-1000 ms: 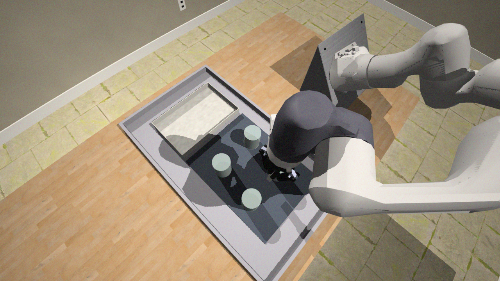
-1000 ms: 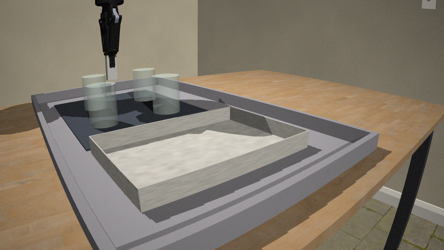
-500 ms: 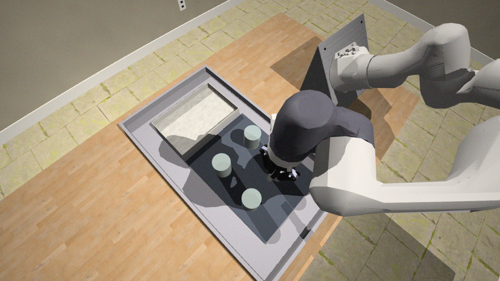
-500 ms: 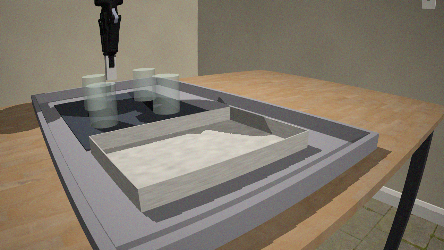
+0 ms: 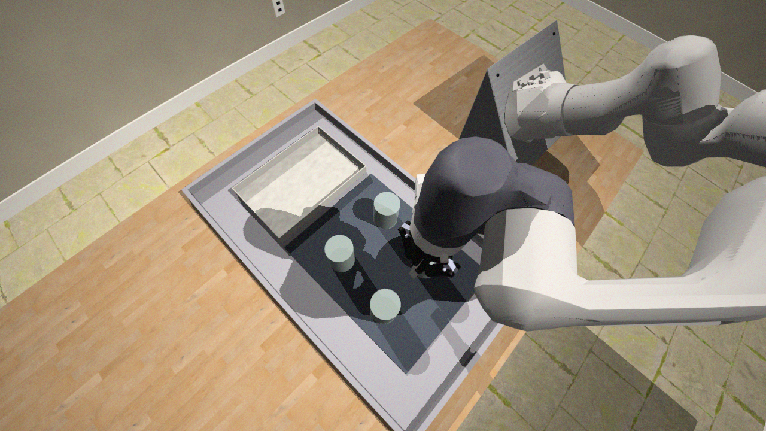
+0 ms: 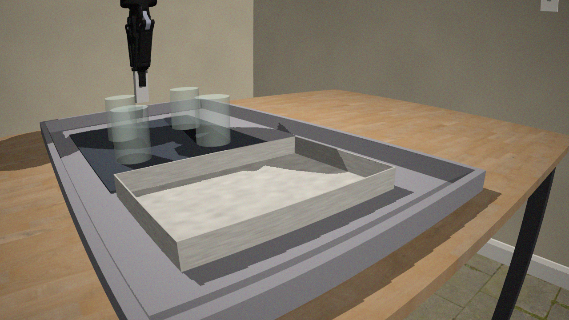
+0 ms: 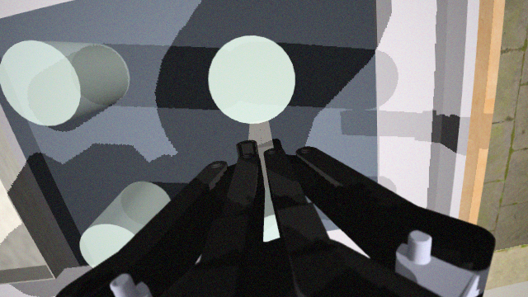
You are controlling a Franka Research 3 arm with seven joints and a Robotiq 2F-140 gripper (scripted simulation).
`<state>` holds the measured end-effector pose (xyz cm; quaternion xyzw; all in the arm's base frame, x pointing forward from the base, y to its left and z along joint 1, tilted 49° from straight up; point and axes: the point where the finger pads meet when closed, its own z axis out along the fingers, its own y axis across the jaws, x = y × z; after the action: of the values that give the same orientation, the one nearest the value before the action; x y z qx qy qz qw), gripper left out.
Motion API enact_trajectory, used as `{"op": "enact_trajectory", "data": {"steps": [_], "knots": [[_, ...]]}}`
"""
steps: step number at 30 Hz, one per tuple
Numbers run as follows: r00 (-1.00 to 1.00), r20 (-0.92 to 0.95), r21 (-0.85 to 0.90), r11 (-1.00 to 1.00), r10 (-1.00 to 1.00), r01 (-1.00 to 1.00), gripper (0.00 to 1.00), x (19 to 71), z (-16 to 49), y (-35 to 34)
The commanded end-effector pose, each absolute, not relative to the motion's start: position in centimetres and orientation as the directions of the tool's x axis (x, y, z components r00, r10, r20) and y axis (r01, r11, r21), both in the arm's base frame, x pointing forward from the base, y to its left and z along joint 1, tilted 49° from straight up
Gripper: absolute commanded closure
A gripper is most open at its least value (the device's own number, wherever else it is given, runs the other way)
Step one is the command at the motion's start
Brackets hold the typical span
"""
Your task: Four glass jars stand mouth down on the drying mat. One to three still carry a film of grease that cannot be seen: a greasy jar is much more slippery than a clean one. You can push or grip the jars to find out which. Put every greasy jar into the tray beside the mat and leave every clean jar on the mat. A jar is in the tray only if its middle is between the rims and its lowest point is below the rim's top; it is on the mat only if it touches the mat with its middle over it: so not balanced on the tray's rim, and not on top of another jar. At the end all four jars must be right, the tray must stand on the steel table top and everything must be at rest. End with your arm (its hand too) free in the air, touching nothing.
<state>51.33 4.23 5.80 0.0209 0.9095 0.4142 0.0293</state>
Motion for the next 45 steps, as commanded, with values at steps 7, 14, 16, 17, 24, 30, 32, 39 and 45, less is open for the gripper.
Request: {"op": "enact_trajectory", "data": {"steps": [7,14,16,17,24,30,32,39,45], "knots": [[-0.997,-0.040,0.753,0.658,0.059,0.009,1.00,51.18,5.80,4.26],[-0.997,-0.040,0.753,0.658,0.059,0.009,1.00,51.11,5.80,4.26],[-0.997,-0.040,0.753,0.658,0.059,0.009,1.00,51.09,5.80,4.27],[-0.997,-0.040,0.753,0.658,0.059,0.009,1.00,51.07,5.80,4.27],[-0.997,-0.040,0.753,0.658,0.059,0.009,1.00,50.98,5.80,4.27],[-0.997,-0.040,0.753,0.658,0.059,0.009,1.00,50.93,5.79,4.28],[-0.997,-0.040,0.753,0.658,0.059,0.009,1.00,50.90,5.81,4.26],[-0.997,-0.040,0.753,0.658,0.059,0.009,1.00,50.80,5.85,4.21],[-0.997,-0.040,0.753,0.658,0.059,0.009,1.00,50.72,5.89,4.17]]}}
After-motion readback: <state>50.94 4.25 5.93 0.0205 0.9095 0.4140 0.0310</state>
